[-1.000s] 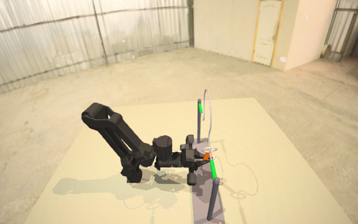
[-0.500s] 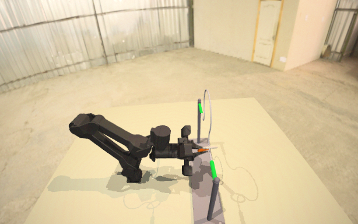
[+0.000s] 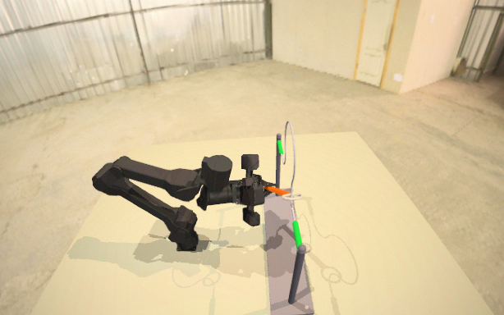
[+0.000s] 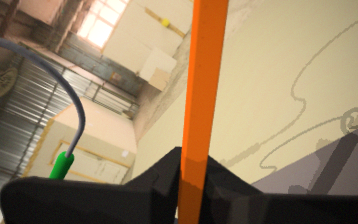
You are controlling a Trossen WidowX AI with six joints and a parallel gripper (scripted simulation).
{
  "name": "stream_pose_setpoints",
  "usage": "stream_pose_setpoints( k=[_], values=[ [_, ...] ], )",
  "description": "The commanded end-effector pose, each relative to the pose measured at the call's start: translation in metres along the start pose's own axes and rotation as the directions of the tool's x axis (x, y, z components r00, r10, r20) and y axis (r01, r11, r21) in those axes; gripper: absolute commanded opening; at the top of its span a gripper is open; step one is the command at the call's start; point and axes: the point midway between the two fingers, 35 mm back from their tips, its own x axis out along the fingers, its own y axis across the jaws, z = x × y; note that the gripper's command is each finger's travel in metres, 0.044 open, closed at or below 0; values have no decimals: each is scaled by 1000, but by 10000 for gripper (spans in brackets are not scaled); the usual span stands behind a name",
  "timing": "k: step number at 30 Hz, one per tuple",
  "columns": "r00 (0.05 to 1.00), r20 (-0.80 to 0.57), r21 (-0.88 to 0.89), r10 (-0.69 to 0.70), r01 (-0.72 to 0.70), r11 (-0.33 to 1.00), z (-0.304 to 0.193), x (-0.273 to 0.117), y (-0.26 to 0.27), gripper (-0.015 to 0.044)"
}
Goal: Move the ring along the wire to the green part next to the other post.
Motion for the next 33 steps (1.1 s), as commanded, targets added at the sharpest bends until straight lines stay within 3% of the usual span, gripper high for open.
stream_pose_setpoints(
  k=[1,9,33],
  values=[
    [998,-51,73,40,-36,997,2,-10,15,-150],
    [981,-133,242,143,-108,964,7,-25,43,-150],
    [933,-52,610,356,-253,751,38,-42,104,-150]
  ],
)
